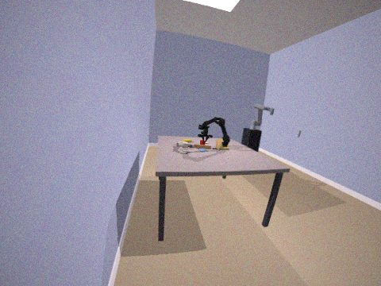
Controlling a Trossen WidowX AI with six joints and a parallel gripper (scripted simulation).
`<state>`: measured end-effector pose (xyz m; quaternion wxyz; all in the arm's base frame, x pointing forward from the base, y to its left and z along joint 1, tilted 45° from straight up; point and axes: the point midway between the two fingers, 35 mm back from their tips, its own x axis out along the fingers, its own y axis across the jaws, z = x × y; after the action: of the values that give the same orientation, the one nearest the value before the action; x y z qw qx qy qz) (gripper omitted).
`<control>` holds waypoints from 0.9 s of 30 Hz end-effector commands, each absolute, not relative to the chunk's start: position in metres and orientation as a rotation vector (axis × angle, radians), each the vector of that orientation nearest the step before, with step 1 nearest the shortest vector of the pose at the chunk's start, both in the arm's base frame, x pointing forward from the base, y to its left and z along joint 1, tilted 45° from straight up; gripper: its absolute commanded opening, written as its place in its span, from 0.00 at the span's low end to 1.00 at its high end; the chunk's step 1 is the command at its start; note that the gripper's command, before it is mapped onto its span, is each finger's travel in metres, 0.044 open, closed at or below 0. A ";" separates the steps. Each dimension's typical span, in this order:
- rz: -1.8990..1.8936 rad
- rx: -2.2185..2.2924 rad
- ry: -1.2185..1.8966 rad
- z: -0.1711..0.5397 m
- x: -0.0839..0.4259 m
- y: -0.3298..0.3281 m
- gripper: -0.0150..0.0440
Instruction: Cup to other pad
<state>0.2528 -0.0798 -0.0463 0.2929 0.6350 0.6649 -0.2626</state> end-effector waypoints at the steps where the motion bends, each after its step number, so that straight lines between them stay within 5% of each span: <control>1: -0.698 1.685 1.772 -0.043 0.253 -0.083 0.47; 27: -0.701 1.689 1.777 -0.021 0.255 -0.105 0.47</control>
<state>0.2554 -0.1033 -0.0233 0.2903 0.6354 0.6653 -0.2633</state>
